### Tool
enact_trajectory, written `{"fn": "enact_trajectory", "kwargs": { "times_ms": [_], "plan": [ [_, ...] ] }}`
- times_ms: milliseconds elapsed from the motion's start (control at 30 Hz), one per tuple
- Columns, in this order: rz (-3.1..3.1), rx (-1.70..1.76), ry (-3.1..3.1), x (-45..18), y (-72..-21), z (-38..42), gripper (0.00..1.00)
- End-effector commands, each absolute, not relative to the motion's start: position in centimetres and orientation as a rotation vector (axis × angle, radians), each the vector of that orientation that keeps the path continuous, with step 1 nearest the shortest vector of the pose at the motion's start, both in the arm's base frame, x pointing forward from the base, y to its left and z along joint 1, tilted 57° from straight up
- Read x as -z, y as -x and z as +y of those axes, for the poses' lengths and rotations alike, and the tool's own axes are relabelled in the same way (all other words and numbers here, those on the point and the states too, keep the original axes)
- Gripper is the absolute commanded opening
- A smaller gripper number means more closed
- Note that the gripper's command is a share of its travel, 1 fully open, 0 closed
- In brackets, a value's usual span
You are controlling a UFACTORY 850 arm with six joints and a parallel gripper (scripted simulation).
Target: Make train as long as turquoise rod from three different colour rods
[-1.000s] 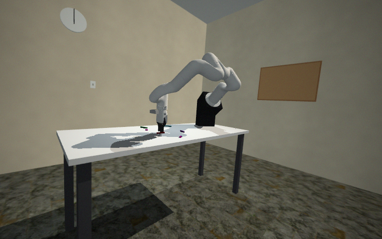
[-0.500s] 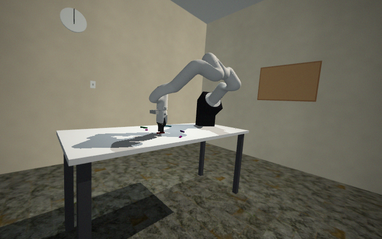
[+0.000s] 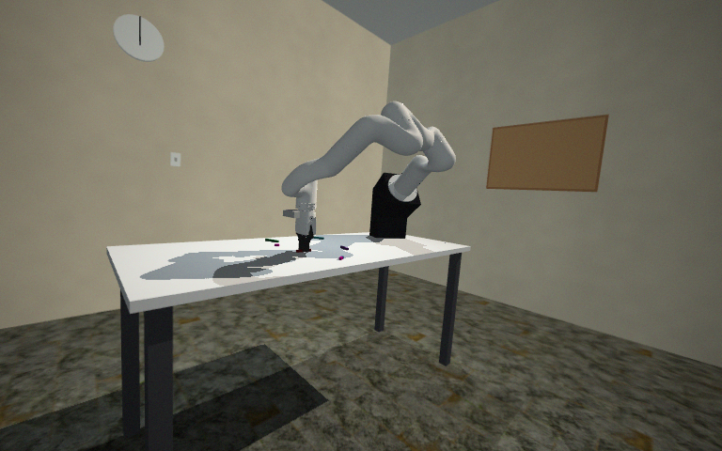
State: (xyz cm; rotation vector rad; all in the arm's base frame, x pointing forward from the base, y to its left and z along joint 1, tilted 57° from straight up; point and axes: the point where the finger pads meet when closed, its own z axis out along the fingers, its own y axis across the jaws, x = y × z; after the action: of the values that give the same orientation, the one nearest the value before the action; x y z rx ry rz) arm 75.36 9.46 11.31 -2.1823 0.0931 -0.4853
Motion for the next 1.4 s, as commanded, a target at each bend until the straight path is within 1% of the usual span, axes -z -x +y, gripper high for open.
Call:
{"fn": "enact_trajectory", "kwargs": {
  "times_ms": [0, 1300, 1333, 1367],
  "plan": [
    [0.094, 0.487, 2.182, -11.27, -75.48, 9.53, 0.24],
    [0.094, 0.487, 2.182, -11.24, -75.50, 9.57, 0.24],
    [0.094, 0.487, 2.182, -11.24, -75.50, 9.57, 0.04],
    [0.094, 0.487, 2.182, -11.24, -75.50, 9.57, 0.04]
  ]
}}
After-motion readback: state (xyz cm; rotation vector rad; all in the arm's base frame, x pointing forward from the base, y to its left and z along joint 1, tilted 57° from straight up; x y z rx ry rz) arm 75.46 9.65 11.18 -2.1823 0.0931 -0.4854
